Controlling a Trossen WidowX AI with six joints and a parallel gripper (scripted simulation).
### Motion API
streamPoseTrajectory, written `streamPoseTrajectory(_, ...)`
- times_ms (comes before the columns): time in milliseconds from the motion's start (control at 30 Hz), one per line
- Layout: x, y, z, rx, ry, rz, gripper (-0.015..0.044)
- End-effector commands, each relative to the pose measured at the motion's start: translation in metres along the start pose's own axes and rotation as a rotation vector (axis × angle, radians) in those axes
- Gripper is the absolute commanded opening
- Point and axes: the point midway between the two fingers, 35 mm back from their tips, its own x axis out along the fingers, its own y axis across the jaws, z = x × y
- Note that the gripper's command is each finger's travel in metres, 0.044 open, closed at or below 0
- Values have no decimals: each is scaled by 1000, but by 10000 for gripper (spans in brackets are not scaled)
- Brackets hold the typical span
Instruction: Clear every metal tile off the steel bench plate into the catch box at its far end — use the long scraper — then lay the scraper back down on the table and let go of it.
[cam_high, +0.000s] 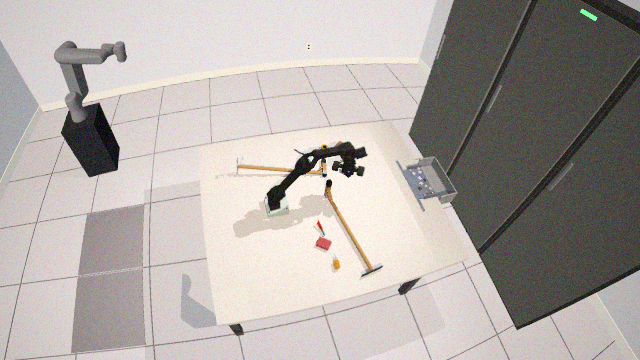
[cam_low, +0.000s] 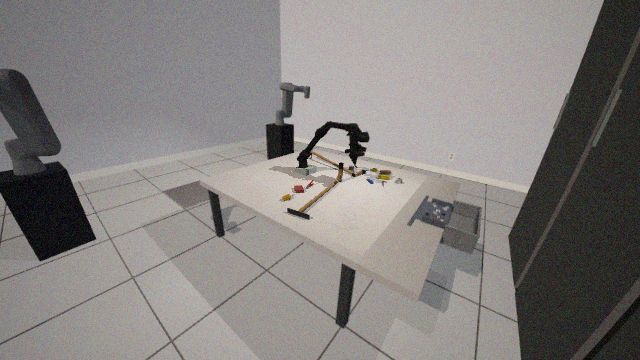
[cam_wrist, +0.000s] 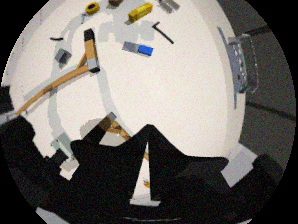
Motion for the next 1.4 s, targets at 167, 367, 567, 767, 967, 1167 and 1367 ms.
streamPoseTrajectory(167, 0, -18, -45, -117, 34, 20, 0)
streamPoseTrajectory(367, -2, -29, -75, -198, 47, 34, 0)
streamPoseTrajectory(567, -4, -37, -106, -279, 58, 50, 0)
streamPoseTrajectory(767, -7, -43, -137, -359, 65, 69, 0)
streamPoseTrajectory(967, -10, -46, -167, -439, 69, 89, 0)
streamPoseTrajectory(1167, -13, -47, -198, -519, 69, 110, 0)
streamPoseTrajectory(1367, -16, -46, -228, -599, 66, 131, 0)
